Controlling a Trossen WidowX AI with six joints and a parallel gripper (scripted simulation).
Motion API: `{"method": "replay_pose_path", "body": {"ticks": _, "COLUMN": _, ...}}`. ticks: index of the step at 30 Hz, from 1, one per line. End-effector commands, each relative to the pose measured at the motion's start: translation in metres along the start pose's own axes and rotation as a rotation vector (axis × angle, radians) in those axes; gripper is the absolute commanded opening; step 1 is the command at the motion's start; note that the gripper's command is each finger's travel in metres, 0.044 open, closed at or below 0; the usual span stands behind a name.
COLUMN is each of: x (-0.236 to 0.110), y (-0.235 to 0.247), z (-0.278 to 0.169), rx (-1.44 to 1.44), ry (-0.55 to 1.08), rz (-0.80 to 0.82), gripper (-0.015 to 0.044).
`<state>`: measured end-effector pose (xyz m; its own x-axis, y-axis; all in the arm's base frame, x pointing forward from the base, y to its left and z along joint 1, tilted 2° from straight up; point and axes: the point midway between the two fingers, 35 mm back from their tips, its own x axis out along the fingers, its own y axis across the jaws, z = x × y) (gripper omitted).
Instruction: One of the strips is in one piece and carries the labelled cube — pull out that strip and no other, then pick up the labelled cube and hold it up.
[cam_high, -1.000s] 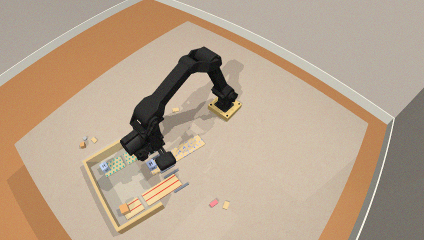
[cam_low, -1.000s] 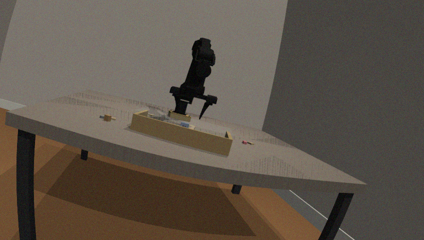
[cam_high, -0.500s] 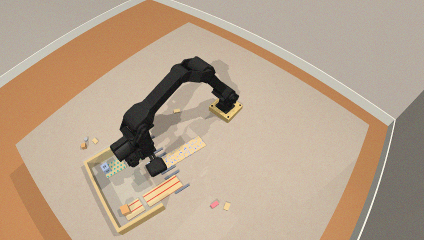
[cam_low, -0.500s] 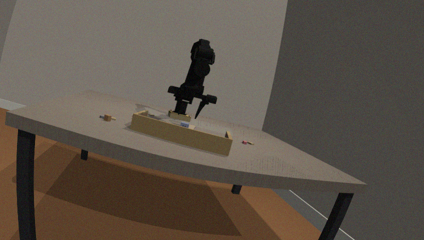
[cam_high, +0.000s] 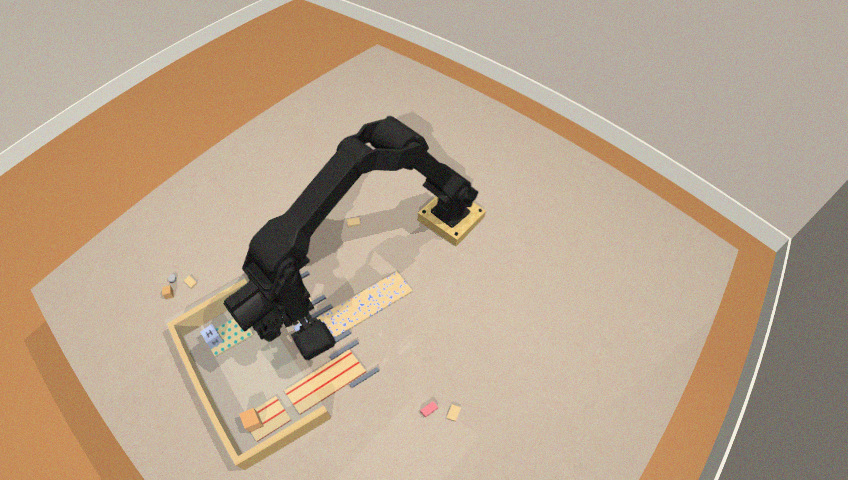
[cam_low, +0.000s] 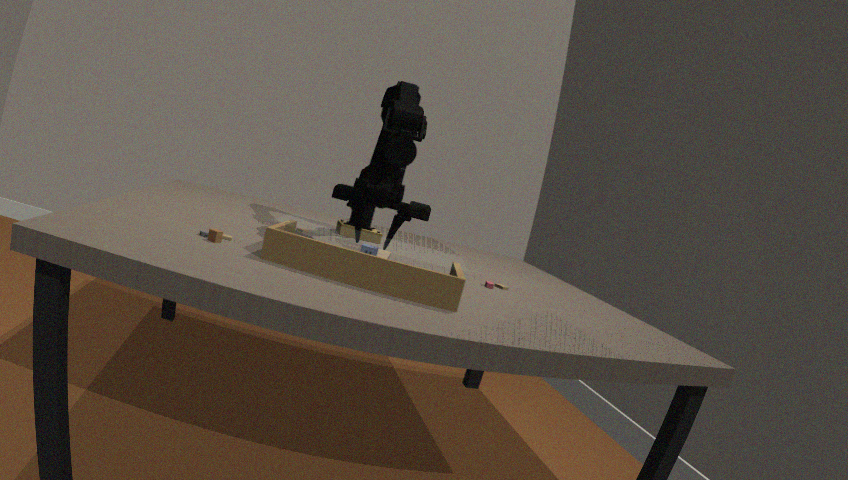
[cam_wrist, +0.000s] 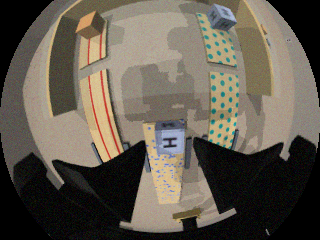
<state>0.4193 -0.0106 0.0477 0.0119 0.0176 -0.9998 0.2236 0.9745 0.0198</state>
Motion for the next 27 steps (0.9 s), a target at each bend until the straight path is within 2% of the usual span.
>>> {"method": "replay_pose_path", "body": {"ticks": 1, "x": 0.005, "y": 0.0, "z": 0.0, "rx": -0.006, "ry": -0.002, "rz": -0.001, "gripper": 0.025}}
{"method": "replay_pose_path", "body": {"ticks": 15, "x": 0.026, "y": 0.0, "z": 0.0, "rx": -0.006, "ry": -0.002, "rz": -0.001, "gripper": 0.025}}
{"method": "replay_pose_path", "body": {"ticks": 19, "x": 0.024, "y": 0.0, "z": -0.001, "rx": 0.0, "ry": 0.002, "rz": 0.0, "gripper": 0.0145}}
{"method": "replay_pose_path", "body": {"ticks": 25, "x": 0.024, "y": 0.0, "z": -0.001, "rx": 0.0, "ry": 0.002, "rz": 0.0, "gripper": 0.0105}}
{"method": "replay_pose_path", "body": {"ticks": 27, "x": 0.024, "y": 0.0, "z": -0.001, "rx": 0.0, "ry": 0.002, "rz": 0.0, "gripper": 0.0053}}
